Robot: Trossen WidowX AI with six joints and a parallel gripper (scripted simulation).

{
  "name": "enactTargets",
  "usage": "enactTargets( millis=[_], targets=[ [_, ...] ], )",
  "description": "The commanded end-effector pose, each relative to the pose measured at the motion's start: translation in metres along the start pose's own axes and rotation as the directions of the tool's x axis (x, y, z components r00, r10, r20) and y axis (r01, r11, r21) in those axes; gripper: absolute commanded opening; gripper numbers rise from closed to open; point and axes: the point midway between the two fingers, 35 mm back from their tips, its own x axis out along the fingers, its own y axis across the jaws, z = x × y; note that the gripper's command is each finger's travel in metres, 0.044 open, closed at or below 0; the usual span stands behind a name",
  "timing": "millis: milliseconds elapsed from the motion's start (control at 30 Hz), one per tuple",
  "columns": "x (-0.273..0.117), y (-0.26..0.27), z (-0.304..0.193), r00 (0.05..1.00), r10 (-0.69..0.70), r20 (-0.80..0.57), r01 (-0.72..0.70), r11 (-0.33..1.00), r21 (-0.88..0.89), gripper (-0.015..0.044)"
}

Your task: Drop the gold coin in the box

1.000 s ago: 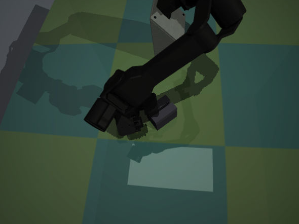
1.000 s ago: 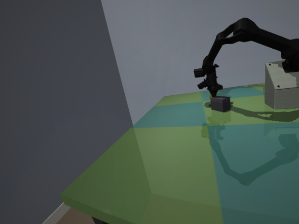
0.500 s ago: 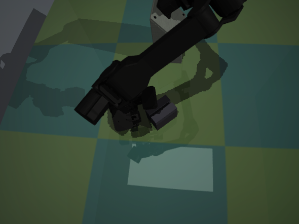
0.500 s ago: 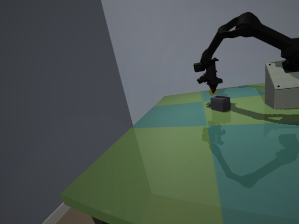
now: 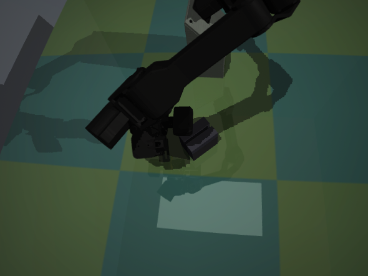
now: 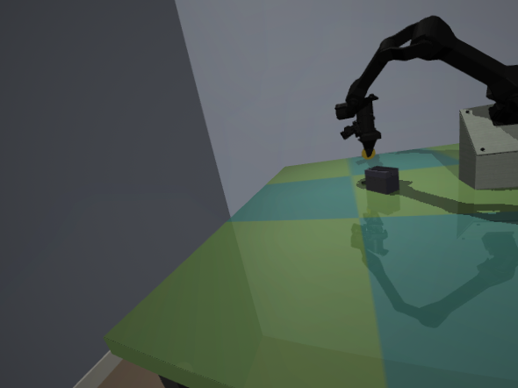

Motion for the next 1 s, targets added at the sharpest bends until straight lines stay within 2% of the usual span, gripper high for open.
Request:
enactTargets(
  millis=[0, 333, 700, 967],
  targets=[
    [-0.0006, -0.0012, -0.0003, 1.0, -0.003, -0.003, 0.003, 0.992, 0.126, 0.0],
    [-0.0009, -0.0038, -0.0002, 1.0, -0.003, -0.003, 0.004, 0.891, 0.455, 0.0],
    [-0.0013, -0.0066, 0.0, 1.0, -0.003, -0.003, 0.004, 0.658, 0.753, 0.0],
    [-0.0014, -0.007, 0.0, 1.0, -0.003, -0.003, 0.004, 0.619, 0.785, 0.0]
  ],
)
